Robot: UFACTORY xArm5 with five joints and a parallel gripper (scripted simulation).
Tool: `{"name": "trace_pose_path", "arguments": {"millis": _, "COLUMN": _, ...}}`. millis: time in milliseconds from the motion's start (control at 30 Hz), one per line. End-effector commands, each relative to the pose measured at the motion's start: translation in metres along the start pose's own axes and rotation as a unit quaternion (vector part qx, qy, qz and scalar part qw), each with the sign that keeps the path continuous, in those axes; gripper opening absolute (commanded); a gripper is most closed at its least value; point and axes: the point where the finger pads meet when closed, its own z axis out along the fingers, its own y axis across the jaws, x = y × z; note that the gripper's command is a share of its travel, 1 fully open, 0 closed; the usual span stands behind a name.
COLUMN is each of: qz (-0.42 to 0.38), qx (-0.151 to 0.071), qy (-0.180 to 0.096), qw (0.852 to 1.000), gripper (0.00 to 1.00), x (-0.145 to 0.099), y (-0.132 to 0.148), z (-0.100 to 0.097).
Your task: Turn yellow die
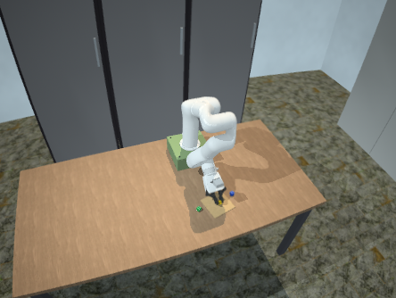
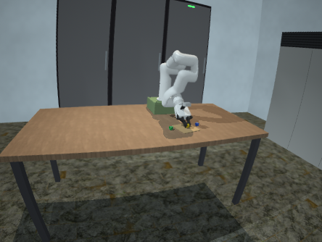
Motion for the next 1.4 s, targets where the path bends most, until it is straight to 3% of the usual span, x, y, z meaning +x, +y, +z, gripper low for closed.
{"name": "trace_pose_path", "arguments": {"millis": 0, "qz": 0.000, "qx": 0.000, "qy": 0.001, "qw": 1.000, "gripper": 0.15, "x": 0.0008, "y": 0.0000, "z": -0.0001}}
{"name": "trace_pose_path", "arguments": {"millis": 600, "qz": 0.000, "qx": 0.000, "qy": 0.001, "qw": 1.000, "gripper": 0.15, "x": 0.0008, "y": 0.0000, "z": -0.0001}}
{"name": "trace_pose_path", "arguments": {"millis": 1100, "qz": 0.000, "qx": 0.000, "qy": 0.001, "qw": 1.000, "gripper": 0.36, "x": 0.0008, "y": 0.0000, "z": -0.0001}}
{"name": "trace_pose_path", "arguments": {"millis": 1367, "qz": 0.000, "qx": 0.000, "qy": 0.001, "qw": 1.000, "gripper": 0.36, "x": 0.0008, "y": 0.0000, "z": -0.0001}}
